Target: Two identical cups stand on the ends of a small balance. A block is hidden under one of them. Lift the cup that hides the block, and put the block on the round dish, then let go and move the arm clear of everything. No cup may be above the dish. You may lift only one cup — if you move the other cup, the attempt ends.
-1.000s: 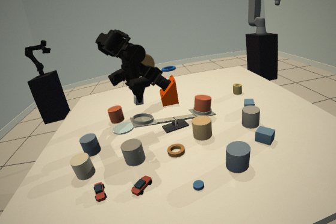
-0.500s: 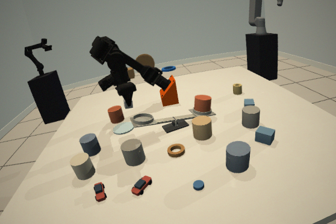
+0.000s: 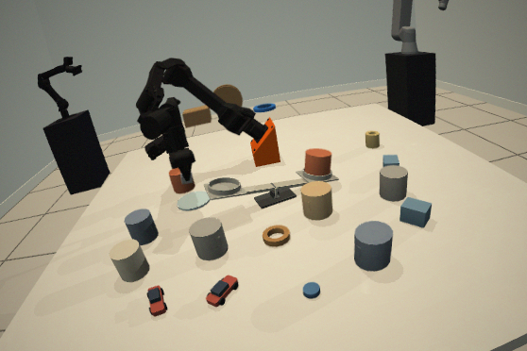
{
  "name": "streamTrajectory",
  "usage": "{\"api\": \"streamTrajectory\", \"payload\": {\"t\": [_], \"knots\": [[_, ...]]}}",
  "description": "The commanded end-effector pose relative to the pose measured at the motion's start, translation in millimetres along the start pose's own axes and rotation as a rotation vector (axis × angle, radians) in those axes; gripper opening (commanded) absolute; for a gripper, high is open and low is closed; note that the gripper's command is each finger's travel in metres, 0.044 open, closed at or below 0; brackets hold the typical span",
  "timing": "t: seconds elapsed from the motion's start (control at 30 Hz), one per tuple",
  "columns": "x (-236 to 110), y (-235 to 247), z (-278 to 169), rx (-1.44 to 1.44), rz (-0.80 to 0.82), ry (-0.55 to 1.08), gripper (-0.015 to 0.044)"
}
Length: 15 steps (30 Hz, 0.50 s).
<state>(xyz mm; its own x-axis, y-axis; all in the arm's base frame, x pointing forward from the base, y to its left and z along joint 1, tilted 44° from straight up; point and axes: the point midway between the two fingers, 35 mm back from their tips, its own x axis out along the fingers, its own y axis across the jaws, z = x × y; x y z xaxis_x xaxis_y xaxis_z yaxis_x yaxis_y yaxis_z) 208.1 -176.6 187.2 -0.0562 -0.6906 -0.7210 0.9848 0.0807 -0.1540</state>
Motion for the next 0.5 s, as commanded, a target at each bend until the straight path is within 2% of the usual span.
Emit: {"api": "streamTrajectory", "payload": {"t": [0.0, 0.3, 0.47], "knots": [[4.7, -2.9, -0.4, -0.009, 0.004, -0.005, 0.0000], [40.4, -3.0, 0.0, -0.009, 0.003, -0.007, 0.0000], [44.3, -3.2, 0.1, -0.009, 0.003, -0.008, 0.0000]]}}
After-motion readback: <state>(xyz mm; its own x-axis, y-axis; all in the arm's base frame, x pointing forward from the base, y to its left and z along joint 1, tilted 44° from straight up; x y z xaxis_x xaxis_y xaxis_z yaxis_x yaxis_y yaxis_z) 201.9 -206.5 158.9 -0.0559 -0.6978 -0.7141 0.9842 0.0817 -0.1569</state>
